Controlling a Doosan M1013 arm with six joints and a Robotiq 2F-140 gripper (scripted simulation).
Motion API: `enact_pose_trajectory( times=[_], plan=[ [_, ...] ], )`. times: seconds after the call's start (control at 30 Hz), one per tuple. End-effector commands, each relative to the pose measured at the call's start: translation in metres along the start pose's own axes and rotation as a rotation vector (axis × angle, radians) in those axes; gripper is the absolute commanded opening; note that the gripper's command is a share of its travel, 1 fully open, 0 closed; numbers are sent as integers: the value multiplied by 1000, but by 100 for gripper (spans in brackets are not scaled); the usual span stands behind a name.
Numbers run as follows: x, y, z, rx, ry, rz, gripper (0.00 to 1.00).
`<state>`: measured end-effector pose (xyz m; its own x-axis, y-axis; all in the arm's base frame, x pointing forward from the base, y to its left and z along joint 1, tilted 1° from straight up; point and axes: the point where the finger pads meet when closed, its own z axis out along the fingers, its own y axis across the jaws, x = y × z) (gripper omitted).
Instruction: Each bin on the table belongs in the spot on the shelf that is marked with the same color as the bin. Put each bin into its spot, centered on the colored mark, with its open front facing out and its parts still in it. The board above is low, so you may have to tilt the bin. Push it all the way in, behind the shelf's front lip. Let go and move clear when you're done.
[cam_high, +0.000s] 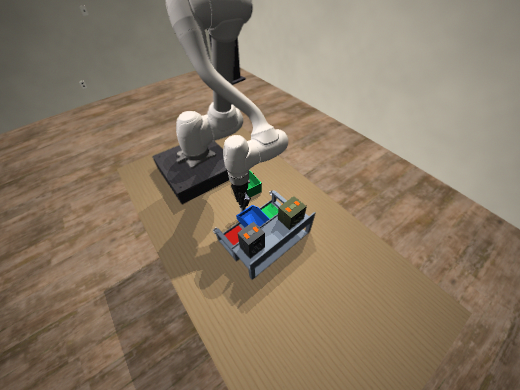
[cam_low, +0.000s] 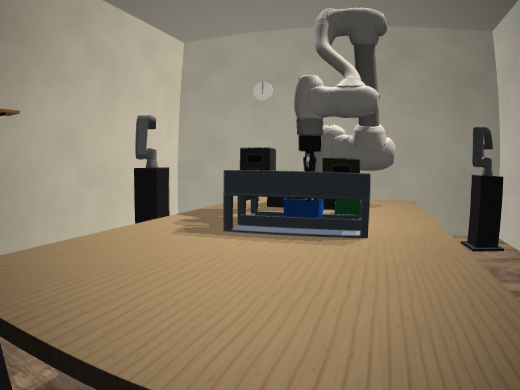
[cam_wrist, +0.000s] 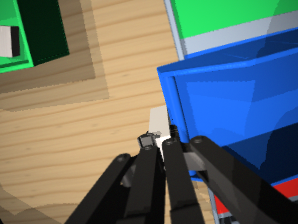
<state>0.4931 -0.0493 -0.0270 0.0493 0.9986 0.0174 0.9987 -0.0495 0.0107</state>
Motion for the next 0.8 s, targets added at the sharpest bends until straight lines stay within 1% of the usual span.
enact_pose_trajectory(
  times=[0.0,0.77],
  plan=[
    [0,2,0,0,0,0,10],
    [0,16,0,0,0,0,10]
  ],
)
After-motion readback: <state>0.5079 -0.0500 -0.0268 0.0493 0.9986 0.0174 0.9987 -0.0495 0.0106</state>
